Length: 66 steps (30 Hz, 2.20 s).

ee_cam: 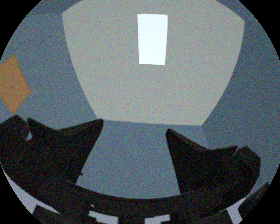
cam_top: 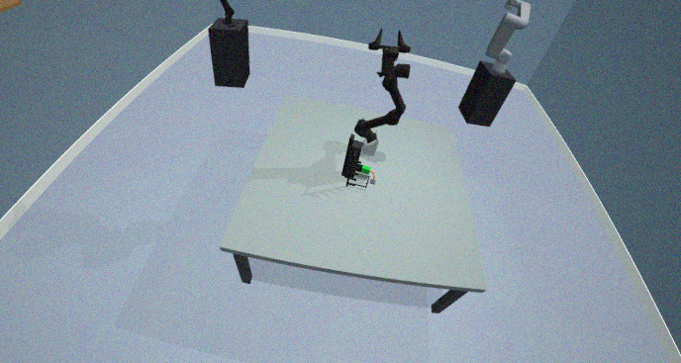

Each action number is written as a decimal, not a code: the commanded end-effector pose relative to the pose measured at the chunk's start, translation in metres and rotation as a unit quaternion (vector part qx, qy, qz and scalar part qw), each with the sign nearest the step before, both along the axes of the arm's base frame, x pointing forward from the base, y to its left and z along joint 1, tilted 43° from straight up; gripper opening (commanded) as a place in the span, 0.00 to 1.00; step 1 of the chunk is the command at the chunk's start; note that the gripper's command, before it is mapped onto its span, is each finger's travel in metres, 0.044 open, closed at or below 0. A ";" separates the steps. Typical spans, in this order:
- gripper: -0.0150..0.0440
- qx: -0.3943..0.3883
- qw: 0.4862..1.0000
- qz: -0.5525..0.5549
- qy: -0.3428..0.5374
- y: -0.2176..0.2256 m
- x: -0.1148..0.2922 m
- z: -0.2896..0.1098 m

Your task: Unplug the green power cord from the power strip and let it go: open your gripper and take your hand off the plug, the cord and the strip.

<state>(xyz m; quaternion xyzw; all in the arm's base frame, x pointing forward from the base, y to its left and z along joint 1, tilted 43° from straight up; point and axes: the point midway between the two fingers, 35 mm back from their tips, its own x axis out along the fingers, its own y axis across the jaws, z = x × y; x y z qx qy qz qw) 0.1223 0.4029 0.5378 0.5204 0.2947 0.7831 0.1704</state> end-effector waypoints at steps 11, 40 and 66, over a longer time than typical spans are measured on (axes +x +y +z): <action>0.53 0.103 0.990 0.094 -0.037 -0.064 -0.101 0.054; 0.53 0.502 0.717 0.485 -0.010 -0.501 -0.173 0.098; 0.53 0.765 0.274 0.559 0.164 -0.621 0.140 -0.099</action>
